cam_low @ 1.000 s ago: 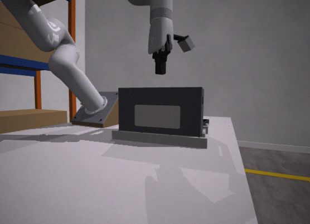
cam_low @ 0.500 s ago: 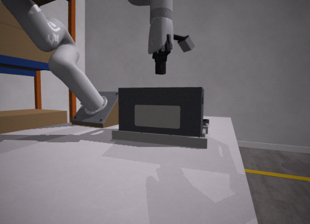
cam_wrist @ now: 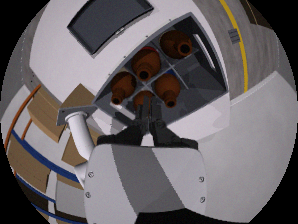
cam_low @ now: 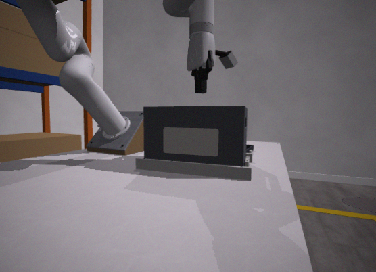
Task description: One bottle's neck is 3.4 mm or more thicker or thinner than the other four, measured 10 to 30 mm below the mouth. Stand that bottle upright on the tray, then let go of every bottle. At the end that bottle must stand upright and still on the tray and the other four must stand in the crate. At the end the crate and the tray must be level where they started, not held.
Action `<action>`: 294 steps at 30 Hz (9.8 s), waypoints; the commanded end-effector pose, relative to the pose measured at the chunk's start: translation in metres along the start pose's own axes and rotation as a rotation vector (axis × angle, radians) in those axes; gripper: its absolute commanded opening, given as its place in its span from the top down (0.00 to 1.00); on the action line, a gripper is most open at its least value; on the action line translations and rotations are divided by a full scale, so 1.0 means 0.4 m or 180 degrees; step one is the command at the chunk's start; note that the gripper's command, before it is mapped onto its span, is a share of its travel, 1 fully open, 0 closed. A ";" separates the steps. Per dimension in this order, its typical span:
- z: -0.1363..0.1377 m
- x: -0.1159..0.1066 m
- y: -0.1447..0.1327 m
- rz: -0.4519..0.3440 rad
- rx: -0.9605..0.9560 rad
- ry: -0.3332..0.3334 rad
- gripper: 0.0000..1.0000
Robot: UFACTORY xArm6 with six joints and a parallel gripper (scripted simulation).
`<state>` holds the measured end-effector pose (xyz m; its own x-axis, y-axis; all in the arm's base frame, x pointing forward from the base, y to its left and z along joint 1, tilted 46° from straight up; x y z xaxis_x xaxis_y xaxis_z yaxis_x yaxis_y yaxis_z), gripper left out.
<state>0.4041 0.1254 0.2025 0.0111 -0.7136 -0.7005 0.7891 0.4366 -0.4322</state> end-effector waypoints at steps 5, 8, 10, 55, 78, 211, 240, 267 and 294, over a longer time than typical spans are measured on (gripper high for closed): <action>-0.042 -0.004 0.032 0.0007 0.0015 -0.0004 0.35; -0.042 -0.004 0.032 0.0007 0.0015 -0.0004 0.35; -0.042 -0.004 0.032 0.0007 0.0015 -0.0004 0.35; -0.042 0.008 0.032 0.0007 0.0015 -0.0004 0.35; -0.042 0.071 0.033 0.0007 0.0015 -0.0004 0.35; -0.040 0.207 0.036 0.0007 0.0015 -0.0004 0.35; -0.040 0.207 0.036 0.0007 0.0015 -0.0004 1.00; -0.040 0.207 0.036 0.0007 0.0015 -0.0004 1.00; -0.040 0.207 0.036 0.0007 0.0015 -0.0004 0.35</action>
<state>0.4056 0.0803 0.1281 0.0105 -0.7145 -0.6995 0.7912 0.4337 -0.4311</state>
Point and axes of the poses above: the point where the finger pads meet when closed, its own x axis out along the fingers, its own z axis across the jaws, y = z × x, the point moved 8 cm from there along -x, back along the fingers, and after that the axes turned 14 degrees about x, right-handed, at the moved point
